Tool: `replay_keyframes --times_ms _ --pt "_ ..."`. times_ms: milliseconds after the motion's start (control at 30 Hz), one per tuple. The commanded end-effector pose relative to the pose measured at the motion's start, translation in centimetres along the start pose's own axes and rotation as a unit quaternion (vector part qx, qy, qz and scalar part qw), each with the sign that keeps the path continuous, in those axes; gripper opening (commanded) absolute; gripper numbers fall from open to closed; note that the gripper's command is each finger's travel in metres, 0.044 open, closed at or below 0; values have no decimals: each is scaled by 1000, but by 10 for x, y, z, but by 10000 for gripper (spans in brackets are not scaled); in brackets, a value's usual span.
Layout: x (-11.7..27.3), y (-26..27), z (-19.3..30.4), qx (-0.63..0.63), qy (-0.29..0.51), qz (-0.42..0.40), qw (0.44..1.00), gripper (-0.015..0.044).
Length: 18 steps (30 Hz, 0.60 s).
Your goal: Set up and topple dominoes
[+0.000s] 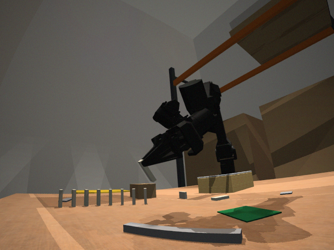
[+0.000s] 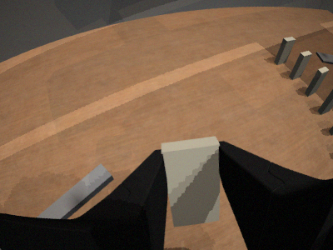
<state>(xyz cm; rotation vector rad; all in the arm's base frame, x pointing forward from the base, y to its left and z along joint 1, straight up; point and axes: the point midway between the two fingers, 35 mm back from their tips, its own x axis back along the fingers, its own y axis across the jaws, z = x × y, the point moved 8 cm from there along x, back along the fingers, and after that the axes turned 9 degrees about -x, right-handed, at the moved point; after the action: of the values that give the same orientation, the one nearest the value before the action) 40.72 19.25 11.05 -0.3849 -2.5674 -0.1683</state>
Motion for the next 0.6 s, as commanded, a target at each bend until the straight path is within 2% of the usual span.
replay_keyframes --times_ms 0,567 --pt "8 -1 4 -3 -39 2 999 107" --pt "37 -17 30 -35 -160 19 986 107"
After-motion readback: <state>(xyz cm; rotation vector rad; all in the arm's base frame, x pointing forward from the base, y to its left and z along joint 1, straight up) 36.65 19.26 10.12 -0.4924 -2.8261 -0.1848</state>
